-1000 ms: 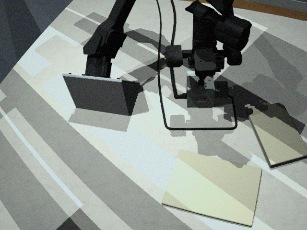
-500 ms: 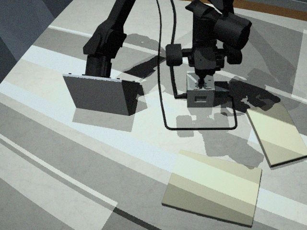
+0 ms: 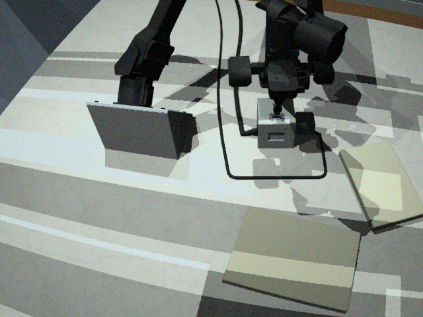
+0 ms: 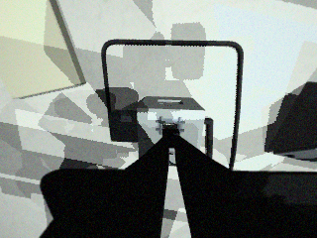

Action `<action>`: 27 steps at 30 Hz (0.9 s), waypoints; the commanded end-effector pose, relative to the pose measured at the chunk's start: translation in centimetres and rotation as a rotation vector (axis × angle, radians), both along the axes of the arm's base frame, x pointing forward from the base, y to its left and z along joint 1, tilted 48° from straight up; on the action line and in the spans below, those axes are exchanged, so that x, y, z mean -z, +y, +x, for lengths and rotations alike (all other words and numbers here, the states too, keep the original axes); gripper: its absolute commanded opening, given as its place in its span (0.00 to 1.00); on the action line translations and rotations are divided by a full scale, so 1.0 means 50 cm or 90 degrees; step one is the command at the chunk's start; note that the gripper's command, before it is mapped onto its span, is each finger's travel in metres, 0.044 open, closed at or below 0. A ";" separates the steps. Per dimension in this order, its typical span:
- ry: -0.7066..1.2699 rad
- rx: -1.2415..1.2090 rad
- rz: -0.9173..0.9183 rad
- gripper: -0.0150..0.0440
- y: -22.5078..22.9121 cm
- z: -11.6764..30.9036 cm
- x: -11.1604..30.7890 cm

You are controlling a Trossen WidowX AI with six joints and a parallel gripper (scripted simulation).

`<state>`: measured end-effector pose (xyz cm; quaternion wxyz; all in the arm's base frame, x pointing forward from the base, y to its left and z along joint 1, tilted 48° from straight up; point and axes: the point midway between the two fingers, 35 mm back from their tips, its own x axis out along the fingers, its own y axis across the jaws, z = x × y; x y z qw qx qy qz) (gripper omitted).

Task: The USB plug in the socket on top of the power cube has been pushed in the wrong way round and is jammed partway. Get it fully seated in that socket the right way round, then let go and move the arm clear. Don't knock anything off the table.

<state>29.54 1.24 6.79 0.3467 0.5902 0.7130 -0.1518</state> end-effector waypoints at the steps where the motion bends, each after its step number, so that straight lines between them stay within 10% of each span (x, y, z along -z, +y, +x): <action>1: -0.001 -0.001 -0.003 0.25 -0.006 0.001 -0.003; 27: -0.030 -0.028 0.002 0.25 -0.022 0.002 -0.019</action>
